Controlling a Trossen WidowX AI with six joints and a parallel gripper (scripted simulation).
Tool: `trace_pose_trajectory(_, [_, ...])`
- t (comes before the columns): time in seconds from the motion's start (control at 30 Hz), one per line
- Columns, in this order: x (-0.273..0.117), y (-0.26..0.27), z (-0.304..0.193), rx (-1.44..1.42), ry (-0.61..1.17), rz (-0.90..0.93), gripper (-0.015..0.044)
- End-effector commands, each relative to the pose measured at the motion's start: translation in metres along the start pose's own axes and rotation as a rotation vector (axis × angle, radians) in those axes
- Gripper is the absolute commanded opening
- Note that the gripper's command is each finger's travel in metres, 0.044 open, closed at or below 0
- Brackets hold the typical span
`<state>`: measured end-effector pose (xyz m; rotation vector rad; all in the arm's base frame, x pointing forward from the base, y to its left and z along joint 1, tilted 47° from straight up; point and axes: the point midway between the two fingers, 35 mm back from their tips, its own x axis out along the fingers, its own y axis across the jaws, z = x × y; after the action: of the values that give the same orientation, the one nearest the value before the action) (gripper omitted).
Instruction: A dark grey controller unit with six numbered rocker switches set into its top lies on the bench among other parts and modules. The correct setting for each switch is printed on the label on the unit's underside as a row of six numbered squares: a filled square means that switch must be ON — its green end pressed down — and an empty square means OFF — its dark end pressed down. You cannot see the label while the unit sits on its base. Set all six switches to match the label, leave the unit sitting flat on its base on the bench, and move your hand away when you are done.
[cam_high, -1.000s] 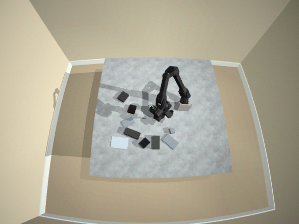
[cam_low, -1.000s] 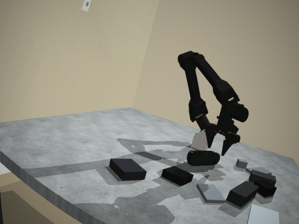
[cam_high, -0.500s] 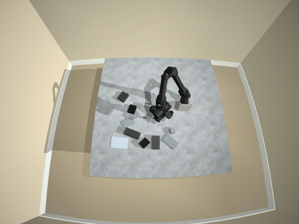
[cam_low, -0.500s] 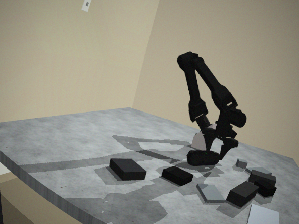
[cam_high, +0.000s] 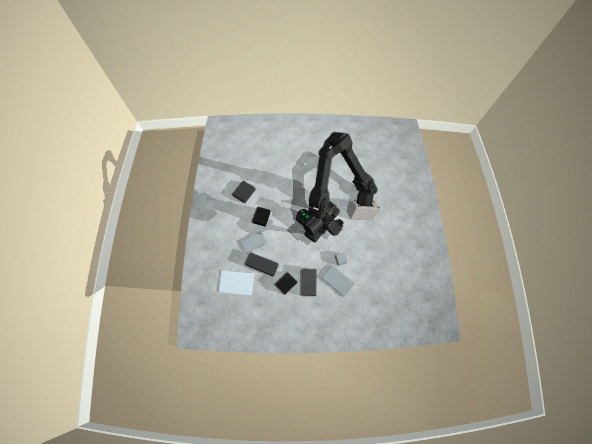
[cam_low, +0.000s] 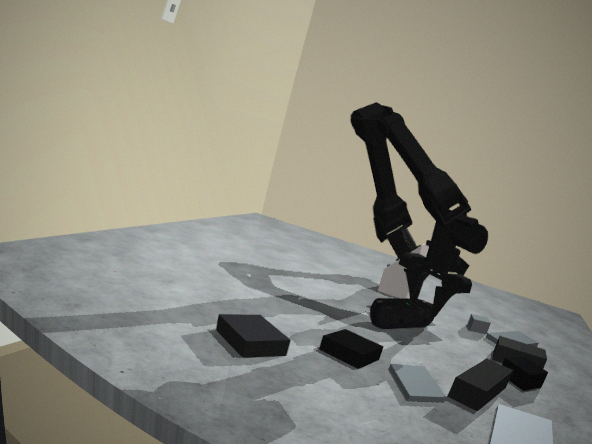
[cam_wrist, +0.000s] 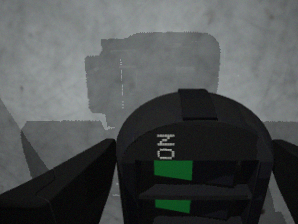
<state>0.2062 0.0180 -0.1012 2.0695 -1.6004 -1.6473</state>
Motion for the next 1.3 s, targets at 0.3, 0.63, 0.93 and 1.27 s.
trace_pose_trajectory(0.3, [0.001, -0.006, 0.0, -0.003, 0.003, 0.001, 0.0])
trace_pose_trajectory(0.63, [0.001, -0.015, 0.0, -0.003, 0.003, 0.0, 0.0])
trace_pose_trajectory(0.93, [-0.001, -0.018, 0.0, -0.003, 0.003, 0.0, 0.0])
trace_pose_trajectory(1.27, [-0.001, -0.024, 0.0, -0.003, 0.003, 0.0, 0.0])
